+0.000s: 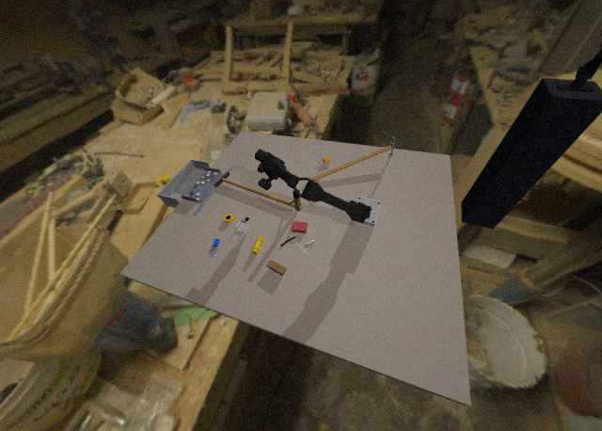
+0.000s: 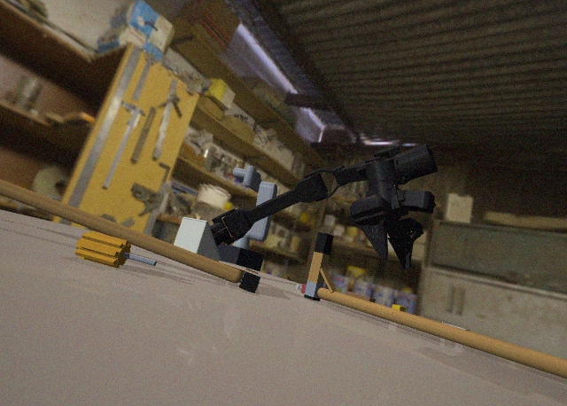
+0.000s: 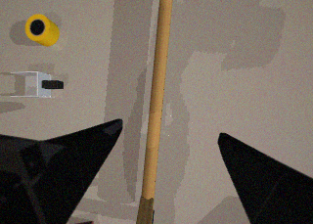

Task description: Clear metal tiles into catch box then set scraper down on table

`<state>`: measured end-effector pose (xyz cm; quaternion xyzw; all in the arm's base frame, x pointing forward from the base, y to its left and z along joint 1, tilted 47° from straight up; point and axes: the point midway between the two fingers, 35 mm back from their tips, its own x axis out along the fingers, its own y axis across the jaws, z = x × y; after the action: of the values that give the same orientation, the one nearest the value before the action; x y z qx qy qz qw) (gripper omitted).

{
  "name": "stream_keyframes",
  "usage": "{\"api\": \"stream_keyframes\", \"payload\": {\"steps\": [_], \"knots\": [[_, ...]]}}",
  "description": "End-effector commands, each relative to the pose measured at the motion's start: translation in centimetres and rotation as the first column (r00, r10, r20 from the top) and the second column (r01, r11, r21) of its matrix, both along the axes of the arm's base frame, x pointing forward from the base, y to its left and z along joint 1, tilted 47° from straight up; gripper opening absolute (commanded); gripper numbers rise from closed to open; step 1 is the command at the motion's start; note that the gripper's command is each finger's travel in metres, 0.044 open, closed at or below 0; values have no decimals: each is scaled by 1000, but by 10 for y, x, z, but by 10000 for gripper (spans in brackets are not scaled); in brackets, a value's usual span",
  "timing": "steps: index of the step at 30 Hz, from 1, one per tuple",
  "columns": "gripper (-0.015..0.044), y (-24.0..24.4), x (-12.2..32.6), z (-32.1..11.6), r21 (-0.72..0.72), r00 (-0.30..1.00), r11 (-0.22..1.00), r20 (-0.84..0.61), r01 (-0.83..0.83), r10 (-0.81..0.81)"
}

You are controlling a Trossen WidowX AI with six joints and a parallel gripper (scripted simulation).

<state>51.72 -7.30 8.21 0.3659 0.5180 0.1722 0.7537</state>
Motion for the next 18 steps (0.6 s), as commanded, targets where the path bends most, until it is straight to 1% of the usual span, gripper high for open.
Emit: {"api": "stream_keyframes", "payload": {"steps": [1,18], "knots": [[440,-4,-10,8,2,1000,1000,12,6,-7],[440,-21,-48,37,1,997,999,54,48,-48]]}}
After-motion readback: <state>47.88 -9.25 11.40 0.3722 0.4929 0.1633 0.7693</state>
